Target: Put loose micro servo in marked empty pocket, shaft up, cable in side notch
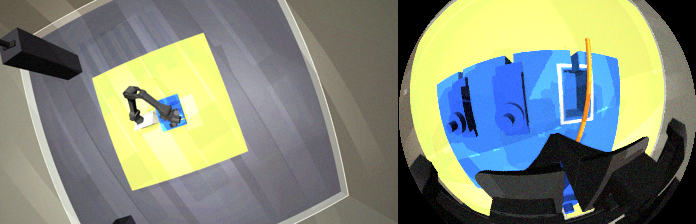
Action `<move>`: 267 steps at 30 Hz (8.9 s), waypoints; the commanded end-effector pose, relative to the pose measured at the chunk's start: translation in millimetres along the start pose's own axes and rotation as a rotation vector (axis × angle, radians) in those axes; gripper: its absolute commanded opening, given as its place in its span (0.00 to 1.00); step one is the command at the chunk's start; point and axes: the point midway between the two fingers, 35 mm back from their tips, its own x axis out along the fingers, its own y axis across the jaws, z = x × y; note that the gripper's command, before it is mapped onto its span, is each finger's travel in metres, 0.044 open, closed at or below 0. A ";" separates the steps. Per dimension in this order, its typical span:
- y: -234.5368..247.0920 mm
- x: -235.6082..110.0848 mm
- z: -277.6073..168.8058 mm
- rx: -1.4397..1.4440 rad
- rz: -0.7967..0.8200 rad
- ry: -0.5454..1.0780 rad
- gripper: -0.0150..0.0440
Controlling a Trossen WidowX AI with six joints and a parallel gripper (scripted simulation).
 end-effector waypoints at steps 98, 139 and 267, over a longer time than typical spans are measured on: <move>-53.3 -44.6 -26.6 0.223 0.006 0.007 0.70; -19.1 -19.8 -55.0 0.447 0.004 0.011 0.82; -35.7 -24.8 52.4 0.007 0.006 0.004 0.25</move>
